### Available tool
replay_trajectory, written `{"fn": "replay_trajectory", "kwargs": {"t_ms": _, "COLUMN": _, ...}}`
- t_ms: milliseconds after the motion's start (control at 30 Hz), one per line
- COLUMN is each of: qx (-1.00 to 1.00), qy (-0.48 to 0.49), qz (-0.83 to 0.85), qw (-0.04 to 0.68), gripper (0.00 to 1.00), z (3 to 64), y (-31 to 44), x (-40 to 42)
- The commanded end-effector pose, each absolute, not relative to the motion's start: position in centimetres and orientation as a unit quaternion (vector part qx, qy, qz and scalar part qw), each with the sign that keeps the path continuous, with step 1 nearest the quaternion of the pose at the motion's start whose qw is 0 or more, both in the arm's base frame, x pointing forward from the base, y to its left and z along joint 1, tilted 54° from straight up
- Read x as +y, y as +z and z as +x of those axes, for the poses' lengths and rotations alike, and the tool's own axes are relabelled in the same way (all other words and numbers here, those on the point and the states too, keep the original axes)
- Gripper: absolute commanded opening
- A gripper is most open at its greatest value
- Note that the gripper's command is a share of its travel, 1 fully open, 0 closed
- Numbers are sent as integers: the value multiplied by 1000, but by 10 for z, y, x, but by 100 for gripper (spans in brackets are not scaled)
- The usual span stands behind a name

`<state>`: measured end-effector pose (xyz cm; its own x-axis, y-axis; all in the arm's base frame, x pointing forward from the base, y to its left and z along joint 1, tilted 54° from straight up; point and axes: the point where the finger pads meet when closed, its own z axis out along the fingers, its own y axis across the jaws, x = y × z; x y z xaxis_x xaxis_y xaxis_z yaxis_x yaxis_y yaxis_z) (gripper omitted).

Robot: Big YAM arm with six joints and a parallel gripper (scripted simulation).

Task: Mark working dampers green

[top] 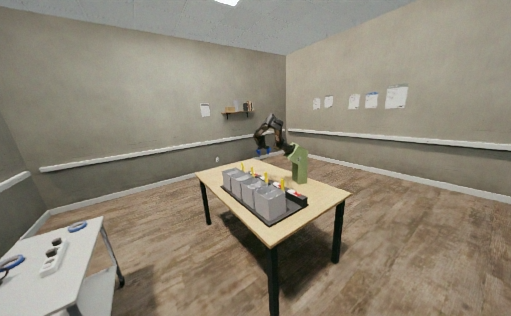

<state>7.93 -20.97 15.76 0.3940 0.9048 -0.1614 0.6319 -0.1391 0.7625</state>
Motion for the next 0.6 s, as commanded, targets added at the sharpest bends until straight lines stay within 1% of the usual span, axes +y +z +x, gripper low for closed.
{"fn": "replay_trajectory", "kwargs": {"t_ms": 0, "qx": 569, "qy": 133, "qz": 696, "qw": 417, "gripper": 100, "z": 97, "y": 196, "x": -223}}
{"fn": "replay_trajectory", "kwargs": {"t_ms": 100, "qx": 613, "qy": 104, "qz": 656, "qw": 428, "gripper": 100, "z": 114, "y": 219, "x": -225}}
{"fn": "replay_trajectory", "kwargs": {"t_ms": 167, "qx": 613, "qy": 104, "qz": 656, "qw": 428, "gripper": 100, "z": 114, "y": 219, "x": -225}}
{"fn": "replay_trajectory", "kwargs": {"t_ms": 233, "qx": 660, "qy": 73, "qz": 608, "qw": 435, "gripper": 100, "z": 133, "y": 243, "x": -228}}
{"fn": "replay_trajectory", "kwargs": {"t_ms": 567, "qx": 761, "qy": -18, "qz": 467, "qw": 450, "gripper": 100, "z": 178, "y": 305, "x": -235}}
